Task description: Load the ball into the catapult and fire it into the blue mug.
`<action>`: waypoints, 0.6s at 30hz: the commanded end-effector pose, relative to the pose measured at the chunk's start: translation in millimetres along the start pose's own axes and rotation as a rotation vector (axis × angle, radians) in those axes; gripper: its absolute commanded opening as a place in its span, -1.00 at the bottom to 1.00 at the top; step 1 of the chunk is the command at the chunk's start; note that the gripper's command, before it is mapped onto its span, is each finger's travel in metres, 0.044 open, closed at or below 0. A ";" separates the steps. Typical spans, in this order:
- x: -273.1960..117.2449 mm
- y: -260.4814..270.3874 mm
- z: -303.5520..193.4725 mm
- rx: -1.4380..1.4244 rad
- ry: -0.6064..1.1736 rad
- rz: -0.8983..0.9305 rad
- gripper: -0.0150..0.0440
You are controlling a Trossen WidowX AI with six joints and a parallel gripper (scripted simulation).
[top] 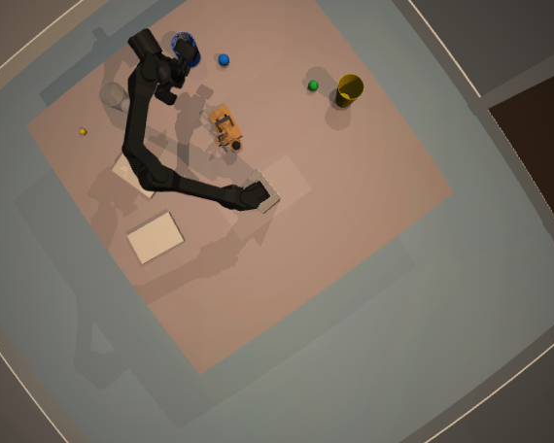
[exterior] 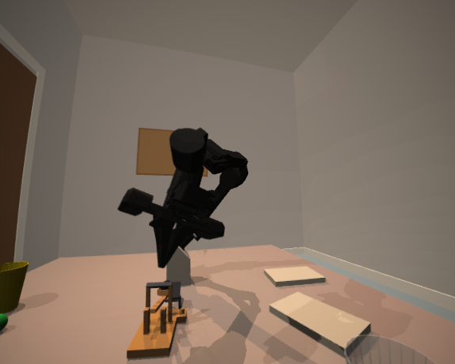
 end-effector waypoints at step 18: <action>-1.3 94.2 -65.1 -0.543 0.336 -0.013 -0.49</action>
Point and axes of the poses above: the point midway between the two fingers, 35 mm back from their tips, its own x axis out along the fingers, its own y axis across the jaws, z = x × y, the point moved 3 cm from there along -x, back along the fingers, and after that the axes turned 5 degrees about -x, right-handed, at the moved point
